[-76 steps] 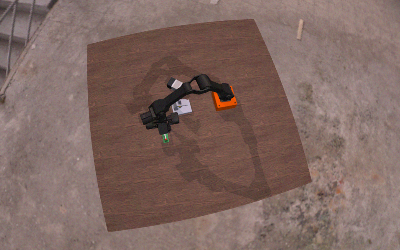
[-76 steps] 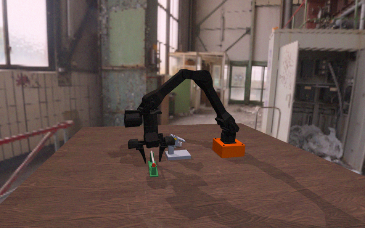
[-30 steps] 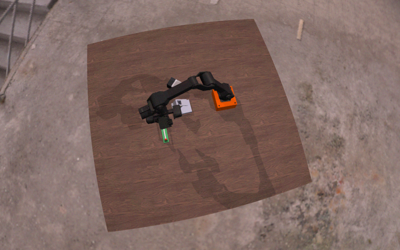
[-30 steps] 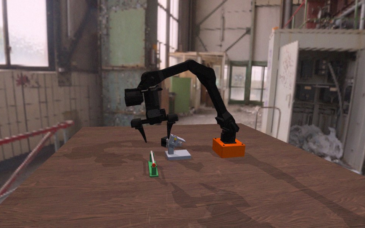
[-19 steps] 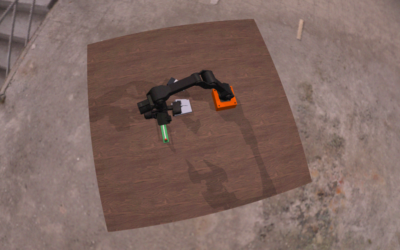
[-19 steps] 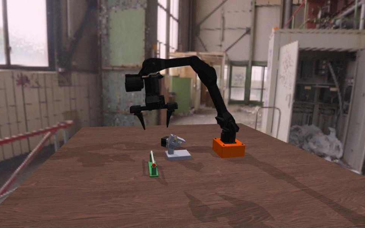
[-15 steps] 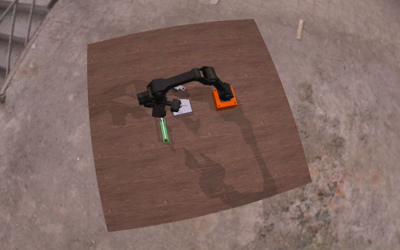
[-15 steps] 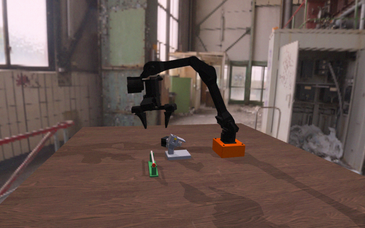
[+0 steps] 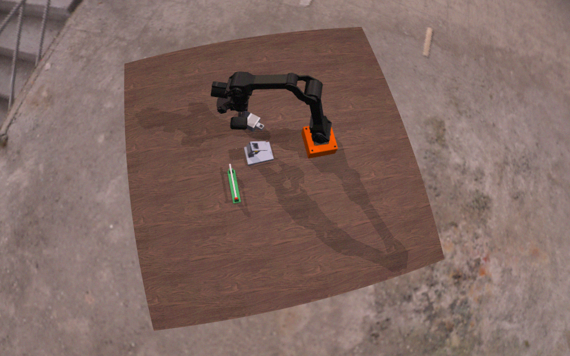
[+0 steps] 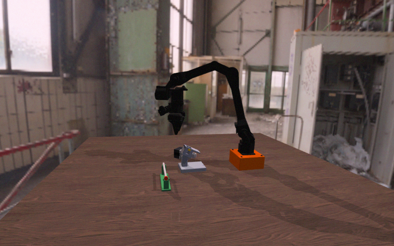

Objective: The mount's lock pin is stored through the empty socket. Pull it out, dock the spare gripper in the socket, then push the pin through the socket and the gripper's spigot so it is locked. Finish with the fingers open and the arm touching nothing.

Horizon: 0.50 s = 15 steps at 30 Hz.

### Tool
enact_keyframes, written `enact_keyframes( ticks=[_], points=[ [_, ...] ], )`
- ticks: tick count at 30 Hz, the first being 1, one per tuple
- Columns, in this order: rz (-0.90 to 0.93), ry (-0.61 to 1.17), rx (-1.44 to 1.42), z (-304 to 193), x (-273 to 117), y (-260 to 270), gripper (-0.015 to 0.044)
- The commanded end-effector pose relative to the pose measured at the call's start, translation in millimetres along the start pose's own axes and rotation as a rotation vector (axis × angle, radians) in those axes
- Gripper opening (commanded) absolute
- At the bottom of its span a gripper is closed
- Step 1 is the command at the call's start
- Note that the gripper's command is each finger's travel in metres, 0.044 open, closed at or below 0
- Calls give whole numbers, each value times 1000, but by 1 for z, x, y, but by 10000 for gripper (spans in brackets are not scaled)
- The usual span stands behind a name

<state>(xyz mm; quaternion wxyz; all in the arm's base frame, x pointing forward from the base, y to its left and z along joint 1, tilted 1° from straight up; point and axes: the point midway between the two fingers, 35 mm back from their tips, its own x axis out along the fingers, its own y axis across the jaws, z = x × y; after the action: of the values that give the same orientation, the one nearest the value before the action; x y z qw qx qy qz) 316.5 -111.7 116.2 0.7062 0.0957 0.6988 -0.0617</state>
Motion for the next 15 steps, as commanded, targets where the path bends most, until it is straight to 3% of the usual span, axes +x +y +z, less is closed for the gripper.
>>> enact_keyframes(
  ticks=[1,10,15],
  points=[
    [-32,-21,466,-28,7,-45,440],
    [-32,-21,466,-27,8,-45,440],
    [-31,-21,466,-26,29,-44,440]
  ],
)
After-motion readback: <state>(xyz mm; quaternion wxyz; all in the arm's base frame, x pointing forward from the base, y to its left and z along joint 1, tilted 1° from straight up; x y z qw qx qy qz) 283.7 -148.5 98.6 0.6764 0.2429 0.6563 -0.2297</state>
